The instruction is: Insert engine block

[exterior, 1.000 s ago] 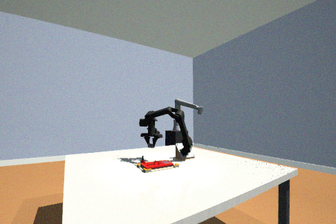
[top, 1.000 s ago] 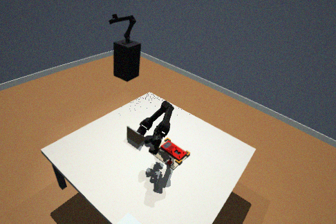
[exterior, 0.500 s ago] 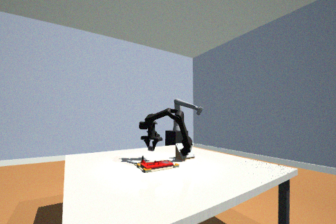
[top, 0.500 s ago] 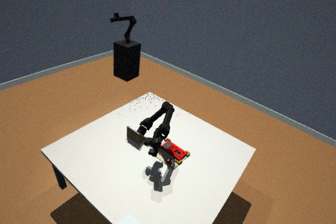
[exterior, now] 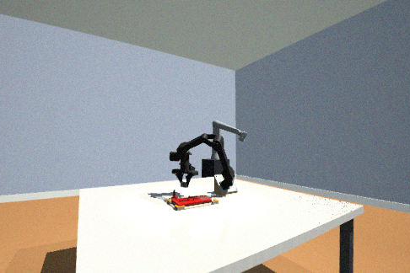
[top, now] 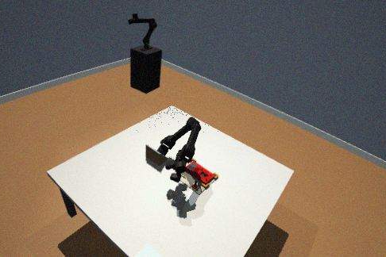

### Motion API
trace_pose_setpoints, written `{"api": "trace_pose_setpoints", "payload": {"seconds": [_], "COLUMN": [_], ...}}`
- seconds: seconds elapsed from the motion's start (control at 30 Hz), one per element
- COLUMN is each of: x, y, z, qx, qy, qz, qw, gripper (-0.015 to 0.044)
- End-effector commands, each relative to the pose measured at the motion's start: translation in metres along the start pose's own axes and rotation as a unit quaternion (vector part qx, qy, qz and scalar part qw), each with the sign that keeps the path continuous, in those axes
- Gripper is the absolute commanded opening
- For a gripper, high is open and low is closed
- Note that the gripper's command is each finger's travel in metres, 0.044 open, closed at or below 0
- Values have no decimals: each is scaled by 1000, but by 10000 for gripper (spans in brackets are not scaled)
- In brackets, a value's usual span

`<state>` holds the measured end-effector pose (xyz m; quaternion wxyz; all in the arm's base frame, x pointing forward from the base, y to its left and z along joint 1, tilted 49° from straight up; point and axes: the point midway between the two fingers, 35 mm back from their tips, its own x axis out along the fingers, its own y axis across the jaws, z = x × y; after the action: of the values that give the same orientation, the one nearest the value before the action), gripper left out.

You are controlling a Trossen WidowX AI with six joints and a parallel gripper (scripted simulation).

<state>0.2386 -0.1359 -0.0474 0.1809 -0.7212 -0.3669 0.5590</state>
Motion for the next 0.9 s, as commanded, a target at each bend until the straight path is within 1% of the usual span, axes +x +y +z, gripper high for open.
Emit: {"api": "trace_pose_setpoints", "payload": {"seconds": [0.0, 0.87], "x": [9, 49], "y": [-2, -2], "z": [1, 1], "qx": [4, 4], "qy": [1, 1], "qz": [-3, -4], "qw": [1000, 1000], "gripper": [0, 0]}}
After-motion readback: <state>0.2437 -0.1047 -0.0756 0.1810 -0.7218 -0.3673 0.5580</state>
